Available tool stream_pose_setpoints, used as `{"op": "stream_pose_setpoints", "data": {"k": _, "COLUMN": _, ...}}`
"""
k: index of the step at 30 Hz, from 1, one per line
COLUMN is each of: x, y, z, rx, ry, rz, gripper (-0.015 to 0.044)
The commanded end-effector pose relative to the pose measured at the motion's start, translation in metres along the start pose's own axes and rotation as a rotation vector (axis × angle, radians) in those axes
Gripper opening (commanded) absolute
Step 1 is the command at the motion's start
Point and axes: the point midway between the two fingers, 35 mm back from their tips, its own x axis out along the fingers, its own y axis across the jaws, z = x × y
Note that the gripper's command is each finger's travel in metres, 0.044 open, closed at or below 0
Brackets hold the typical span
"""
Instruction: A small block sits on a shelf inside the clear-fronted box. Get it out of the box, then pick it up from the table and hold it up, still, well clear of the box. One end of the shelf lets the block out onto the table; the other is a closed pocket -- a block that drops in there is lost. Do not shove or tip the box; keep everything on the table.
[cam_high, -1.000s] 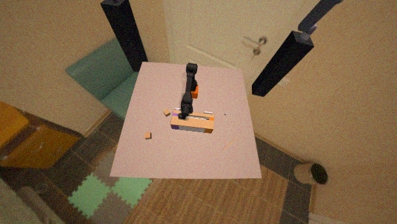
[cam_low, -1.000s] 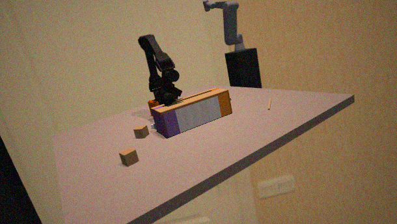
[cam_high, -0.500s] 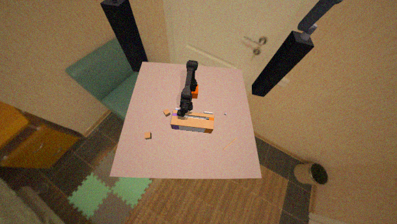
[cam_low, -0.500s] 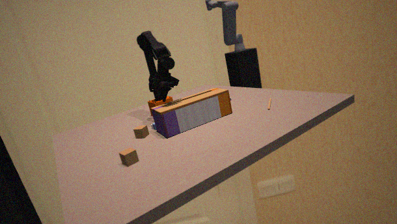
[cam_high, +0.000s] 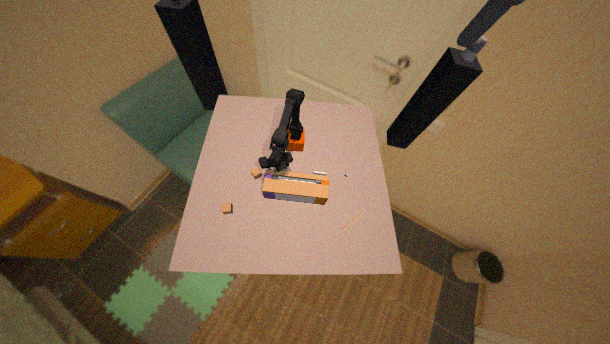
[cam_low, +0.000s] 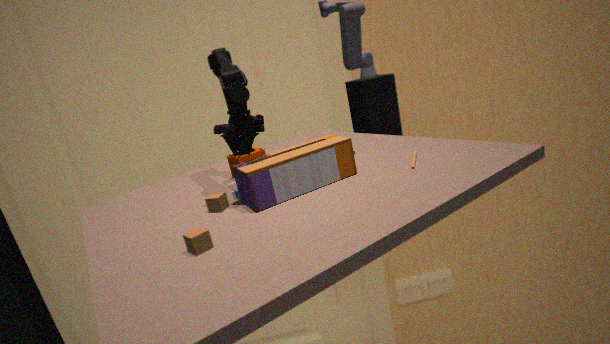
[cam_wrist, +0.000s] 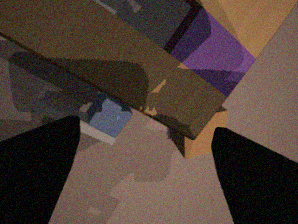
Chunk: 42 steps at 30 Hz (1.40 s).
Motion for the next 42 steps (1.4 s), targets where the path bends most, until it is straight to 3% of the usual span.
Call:
{"op": "stream_pose_setpoints", "data": {"k": 1, "x": 0.002, "y": -0.001, "z": -0.015, "rx": 0.786, "ry": -0.057, "rz": 0.064, "gripper": 0.0285}}
{"op": "stream_pose_setpoints", "data": {"k": 5, "x": 0.002, "y": -0.003, "z": -0.022, "rx": 1.213, "ry": -0.074, "rz": 0.112, "gripper": 0.0285}}
{"op": "stream_pose_setpoints", "data": {"k": 24, "x": 0.000, "y": -0.009, "z": -0.042, "rx": 2.428, "ry": -0.049, "rz": 0.322, "gripper": 0.0285}}
{"op": "stream_pose_setpoints", "data": {"k": 42, "x": -0.003, "y": -0.013, "z": -0.057, "rx": 3.519, "ry": 0.182, "rz": 0.620, "gripper": 0.0285}}
